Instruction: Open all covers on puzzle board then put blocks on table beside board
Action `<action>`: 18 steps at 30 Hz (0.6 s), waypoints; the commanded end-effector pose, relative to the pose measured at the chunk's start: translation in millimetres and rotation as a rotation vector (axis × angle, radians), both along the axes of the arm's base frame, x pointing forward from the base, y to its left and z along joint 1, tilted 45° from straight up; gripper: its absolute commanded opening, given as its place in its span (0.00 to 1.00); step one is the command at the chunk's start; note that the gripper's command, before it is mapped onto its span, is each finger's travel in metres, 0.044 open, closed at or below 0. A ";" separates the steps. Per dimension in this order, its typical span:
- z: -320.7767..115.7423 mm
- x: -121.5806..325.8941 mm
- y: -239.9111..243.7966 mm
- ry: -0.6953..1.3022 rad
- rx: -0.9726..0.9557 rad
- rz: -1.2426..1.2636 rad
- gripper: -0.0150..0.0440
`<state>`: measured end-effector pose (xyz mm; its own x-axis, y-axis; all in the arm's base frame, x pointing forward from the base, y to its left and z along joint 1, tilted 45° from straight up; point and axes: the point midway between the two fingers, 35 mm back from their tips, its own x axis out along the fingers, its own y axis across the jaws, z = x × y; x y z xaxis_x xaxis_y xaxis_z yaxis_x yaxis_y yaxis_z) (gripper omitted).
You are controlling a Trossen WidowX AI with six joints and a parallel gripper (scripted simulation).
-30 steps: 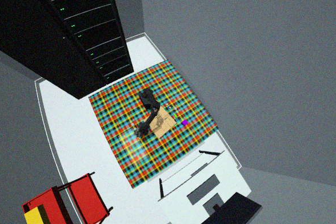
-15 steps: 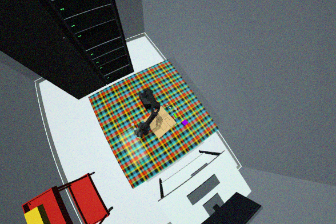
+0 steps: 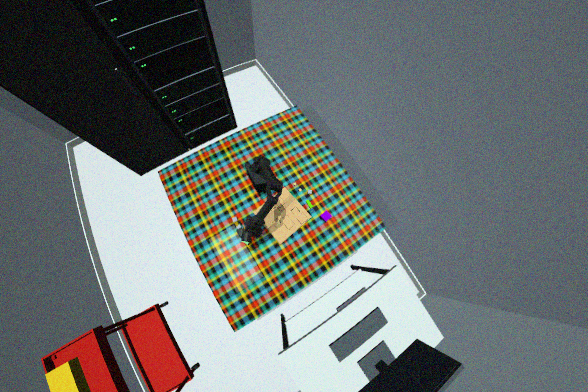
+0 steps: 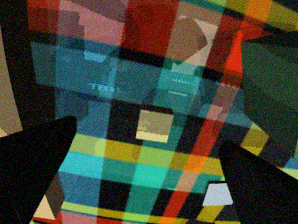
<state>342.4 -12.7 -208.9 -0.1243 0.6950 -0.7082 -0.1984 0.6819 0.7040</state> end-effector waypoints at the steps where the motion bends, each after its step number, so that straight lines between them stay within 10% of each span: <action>1: 11.7 5.7 -13.4 -0.012 -0.006 -0.003 1.00; 18: 45.6 8.5 -45.9 -0.009 -0.005 -0.004 1.00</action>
<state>349.3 -52.4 -169.1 -0.1177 0.6951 -0.7092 -0.1963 0.6838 0.7028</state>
